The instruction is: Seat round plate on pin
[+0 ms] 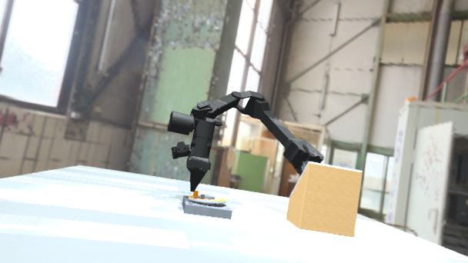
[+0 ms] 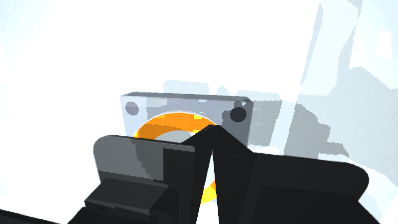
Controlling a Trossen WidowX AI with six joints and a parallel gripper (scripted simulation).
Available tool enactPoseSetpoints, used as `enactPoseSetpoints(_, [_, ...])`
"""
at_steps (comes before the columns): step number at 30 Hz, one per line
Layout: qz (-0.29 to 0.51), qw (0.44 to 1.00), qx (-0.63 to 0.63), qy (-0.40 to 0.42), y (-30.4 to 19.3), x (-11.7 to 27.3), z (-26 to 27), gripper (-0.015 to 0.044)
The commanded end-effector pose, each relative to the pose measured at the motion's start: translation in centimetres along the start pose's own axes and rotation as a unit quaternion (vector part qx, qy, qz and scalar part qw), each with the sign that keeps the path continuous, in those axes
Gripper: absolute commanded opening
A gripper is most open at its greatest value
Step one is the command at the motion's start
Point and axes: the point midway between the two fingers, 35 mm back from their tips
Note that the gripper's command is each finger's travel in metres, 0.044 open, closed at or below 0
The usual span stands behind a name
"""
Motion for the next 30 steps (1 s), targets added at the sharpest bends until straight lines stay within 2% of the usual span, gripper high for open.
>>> enactPoseSetpoints(1, [0.005, 1.000, 0.000, -0.009, -0.3, -0.4, -0.8, 0.0000])
enactPoseSetpoints(30, [0.005, 1.000, 0.001, -0.009, -1.5, -0.3, -2.2, 0.0000])
Point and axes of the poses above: the point midway between the two fingers, 35 mm back from their tips, its own x axis back along the fingers, its own z axis across the jaws, y = z × x, and after that the axes turned 11 degrees about -x, right-handed
